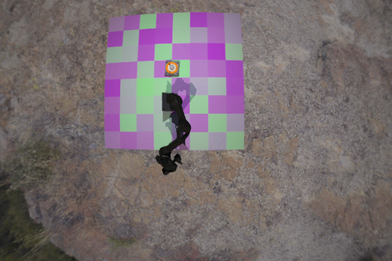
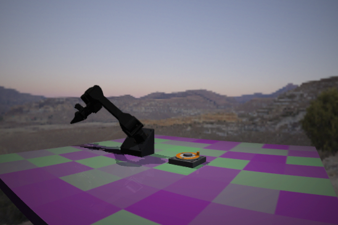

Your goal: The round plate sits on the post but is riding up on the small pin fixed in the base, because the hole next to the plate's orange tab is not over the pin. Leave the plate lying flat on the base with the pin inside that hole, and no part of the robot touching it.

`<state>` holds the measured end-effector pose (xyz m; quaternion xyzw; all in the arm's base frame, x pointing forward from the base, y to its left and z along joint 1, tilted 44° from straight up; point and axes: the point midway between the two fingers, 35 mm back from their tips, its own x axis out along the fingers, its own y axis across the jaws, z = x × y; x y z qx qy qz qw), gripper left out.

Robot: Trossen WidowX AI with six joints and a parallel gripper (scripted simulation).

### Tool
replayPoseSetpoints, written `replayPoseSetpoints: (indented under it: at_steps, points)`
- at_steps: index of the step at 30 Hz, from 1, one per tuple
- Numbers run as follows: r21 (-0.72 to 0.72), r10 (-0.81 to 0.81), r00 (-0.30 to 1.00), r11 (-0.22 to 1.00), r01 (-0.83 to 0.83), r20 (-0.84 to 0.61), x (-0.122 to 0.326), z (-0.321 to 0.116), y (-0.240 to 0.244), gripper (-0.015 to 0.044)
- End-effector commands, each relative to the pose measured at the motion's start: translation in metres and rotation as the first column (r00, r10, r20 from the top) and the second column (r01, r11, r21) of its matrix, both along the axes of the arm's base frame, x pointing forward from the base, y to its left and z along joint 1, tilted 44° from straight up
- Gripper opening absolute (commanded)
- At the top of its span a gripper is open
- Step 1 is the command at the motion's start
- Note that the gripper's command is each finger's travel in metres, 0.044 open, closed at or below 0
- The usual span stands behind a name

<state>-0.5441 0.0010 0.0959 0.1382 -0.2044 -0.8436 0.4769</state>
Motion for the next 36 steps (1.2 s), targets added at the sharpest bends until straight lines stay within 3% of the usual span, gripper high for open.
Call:
replayPoseSetpoints:
  at_steps: [1,4,10,15,18,24,26,29,32,34,36]
  points:
    - [-0.001,-0.014,1.0,1.0,0.014,0.006,-0.001,0.0,0.005,0.0374]
    - [-0.01,-0.214,0.972,0.976,0.216,0.095,-0.003,-0.005,0.075,0.0295]
    - [-0.013,-0.425,0.882,0.9,0.436,0.202,0.01,-0.013,0.16,0.0137]
    - [0.013,-0.654,0.674,0.721,0.693,0.343,0.052,-0.028,0.269,0.0006]
    - [0.027,-0.716,0.575,0.635,0.772,0.396,0.074,-0.034,0.307,0.0]
    - [0.132,-0.824,0.184,0.297,0.946,0.537,0.171,-0.058,0.416,0.0]
    - [0.153,-0.825,0.125,0.247,0.957,0.551,0.187,-0.061,0.429,0.0]
    - [0.249,-0.792,-0.119,0.044,0.967,0.599,0.261,-0.075,0.471,0.0]
    - [0.33,-0.725,-0.296,-0.1,0.939,0.622,0.322,-0.085,0.494,0.0]
    - [0.356,-0.698,-0.347,-0.14,0.924,0.626,0.342,-0.089,0.499,0.0]
    - [0.427,-0.608,-0.48,-0.243,0.871,0.632,0.398,-0.097,0.509,0.0]
